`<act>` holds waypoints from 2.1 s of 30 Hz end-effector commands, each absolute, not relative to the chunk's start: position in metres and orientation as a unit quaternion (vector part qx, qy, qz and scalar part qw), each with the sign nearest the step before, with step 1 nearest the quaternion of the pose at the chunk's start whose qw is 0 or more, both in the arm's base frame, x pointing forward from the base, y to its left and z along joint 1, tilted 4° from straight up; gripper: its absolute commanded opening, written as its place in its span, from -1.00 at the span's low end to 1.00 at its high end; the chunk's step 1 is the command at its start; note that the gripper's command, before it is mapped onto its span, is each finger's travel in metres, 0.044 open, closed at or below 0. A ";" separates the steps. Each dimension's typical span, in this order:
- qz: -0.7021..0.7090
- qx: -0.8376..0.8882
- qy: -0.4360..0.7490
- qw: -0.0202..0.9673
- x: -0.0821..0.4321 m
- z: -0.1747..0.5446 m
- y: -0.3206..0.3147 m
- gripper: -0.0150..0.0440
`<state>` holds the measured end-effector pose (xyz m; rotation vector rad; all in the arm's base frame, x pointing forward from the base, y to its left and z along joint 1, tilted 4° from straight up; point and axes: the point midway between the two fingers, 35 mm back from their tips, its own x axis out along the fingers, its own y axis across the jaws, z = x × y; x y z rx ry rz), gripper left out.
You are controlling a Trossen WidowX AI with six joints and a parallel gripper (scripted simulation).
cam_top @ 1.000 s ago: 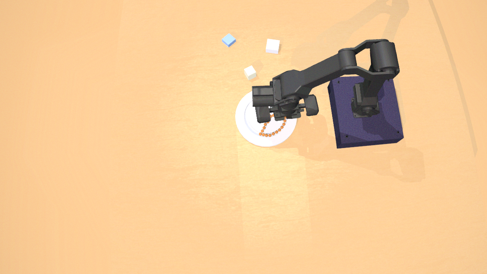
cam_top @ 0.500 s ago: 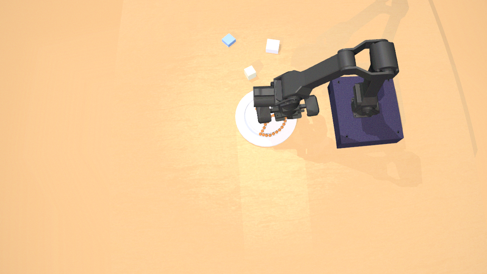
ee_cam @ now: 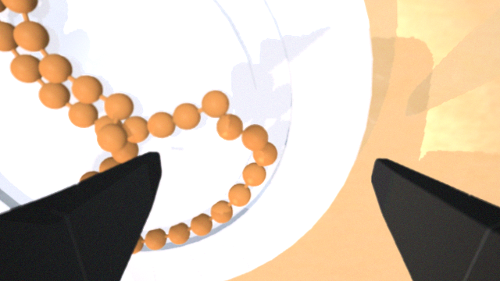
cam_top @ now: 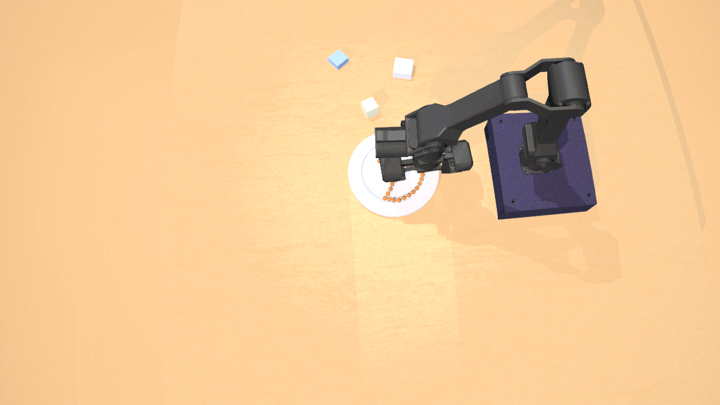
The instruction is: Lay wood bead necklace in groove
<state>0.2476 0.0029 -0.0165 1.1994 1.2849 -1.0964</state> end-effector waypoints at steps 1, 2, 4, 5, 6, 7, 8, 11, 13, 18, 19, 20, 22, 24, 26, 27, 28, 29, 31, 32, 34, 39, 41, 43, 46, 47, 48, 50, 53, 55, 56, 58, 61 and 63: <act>-0.455 0.497 0.533 0.512 0.248 -0.013 0.003 1.00; -0.455 0.497 0.533 0.512 0.248 -0.013 0.003 1.00; -0.455 0.497 0.533 0.512 0.248 -0.013 0.003 1.00; -0.455 0.497 0.533 0.512 0.248 -0.013 0.003 1.00; -0.455 0.497 0.533 0.512 0.248 -0.013 0.003 1.00; -0.455 0.497 0.533 0.512 0.248 -0.013 0.003 1.00; -0.455 0.497 0.533 0.512 0.248 -0.013 0.003 1.00; -0.455 0.497 0.533 0.512 0.248 -0.013 0.003 1.00; -0.455 0.497 0.533 0.512 0.248 -0.013 0.003 1.00; -0.451 0.493 0.536 0.516 0.248 -0.013 0.002 0.91; -0.440 0.481 0.546 0.526 0.248 -0.011 0.002 0.82; -0.419 0.462 0.561 0.543 0.249 -0.008 0.001 0.73; -0.367 0.411 0.597 0.583 0.251 -0.001 -0.002 0.56; -0.312 0.357 0.628 0.618 0.252 0.006 -0.005 0.38; -0.254 0.299 0.653 0.648 0.253 0.013 -0.008 0.20; -0.230 0.276 0.662 0.658 0.253 0.016 -0.009 0.11; -0.216 0.261 0.667 0.664 0.253 0.018 -0.010 0.02; -0.211 0.256 0.668 0.666 0.253 0.019 -0.010 -0.07; -0.211 0.256 0.668 0.666 0.253 0.019 -0.010 -0.08; -0.211 0.256 0.668 0.666 0.253 0.019 -0.010 -0.08; -0.211 0.256 0.668 0.666 0.253 0.019 -0.010 -0.08; -0.211 0.256 0.668 0.666 0.253 0.019 -0.010 -0.08; -0.211 0.256 0.668 0.666 0.253 0.017 -0.010 -0.08; -0.211 0.256 0.668 0.666 0.254 0.011 -0.009 -0.08; -0.211 0.256 0.668 0.666 0.253 0.003 -0.009 -0.08; -0.211 0.260 0.665 0.668 0.256 0.012 -0.009 -0.08; -0.211 0.260 0.665 0.668 0.256 0.011 -0.009 -0.08; -0.211 0.260 0.665 0.668 0.256 0.010 -0.009 -0.08; -0.211 0.260 0.665 0.667 0.256 0.006 -0.009 -0.08; -0.211 0.259 0.666 0.667 0.256 0.003 -0.009 -0.08; -0.211 0.259 0.666 0.667 0.256 0.001 -0.009 -0.08; -0.211 0.259 0.666 0.667 0.256 -0.002 -0.008 -0.08; -0.211 0.258 0.667 0.667 0.255 -0.007 -0.008 -0.08; -0.211 0.258 0.667 0.667 0.255 -0.010 -0.008 -0.08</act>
